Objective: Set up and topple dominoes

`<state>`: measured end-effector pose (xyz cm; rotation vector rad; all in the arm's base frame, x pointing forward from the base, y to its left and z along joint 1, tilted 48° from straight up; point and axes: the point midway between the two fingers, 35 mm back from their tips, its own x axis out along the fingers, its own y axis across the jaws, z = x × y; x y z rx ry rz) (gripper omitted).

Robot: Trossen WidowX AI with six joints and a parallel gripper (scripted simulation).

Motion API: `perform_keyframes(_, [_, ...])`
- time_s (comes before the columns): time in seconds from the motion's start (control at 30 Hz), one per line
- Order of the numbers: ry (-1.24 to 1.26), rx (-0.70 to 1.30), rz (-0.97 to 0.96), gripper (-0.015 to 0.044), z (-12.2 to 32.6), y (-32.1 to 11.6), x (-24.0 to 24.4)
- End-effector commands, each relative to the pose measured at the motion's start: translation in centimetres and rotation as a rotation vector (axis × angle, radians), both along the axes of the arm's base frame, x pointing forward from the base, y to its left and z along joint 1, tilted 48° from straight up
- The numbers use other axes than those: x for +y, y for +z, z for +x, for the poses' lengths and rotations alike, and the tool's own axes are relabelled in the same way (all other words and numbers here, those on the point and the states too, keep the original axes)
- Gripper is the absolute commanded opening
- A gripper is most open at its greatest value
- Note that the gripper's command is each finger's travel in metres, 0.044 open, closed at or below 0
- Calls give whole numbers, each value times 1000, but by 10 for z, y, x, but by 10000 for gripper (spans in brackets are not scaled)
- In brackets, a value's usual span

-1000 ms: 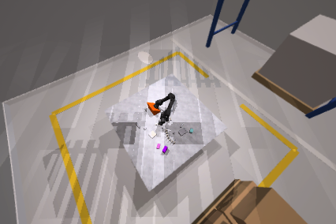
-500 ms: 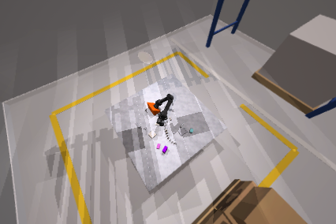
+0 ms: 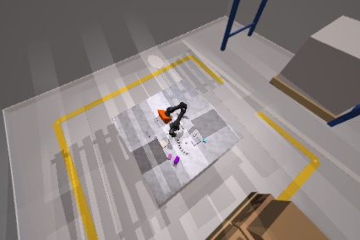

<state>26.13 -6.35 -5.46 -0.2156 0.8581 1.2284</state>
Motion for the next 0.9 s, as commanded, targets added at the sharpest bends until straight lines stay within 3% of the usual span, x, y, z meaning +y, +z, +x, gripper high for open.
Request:
perform_keyframes(0.0, [-8,-2,3,440,0,-4,6])
perform_keyframes(0.53, [-7,-2,5,440,2,-14,17])
perform_keyframes(0.87, [-7,-2,5,177,2,-14,17])
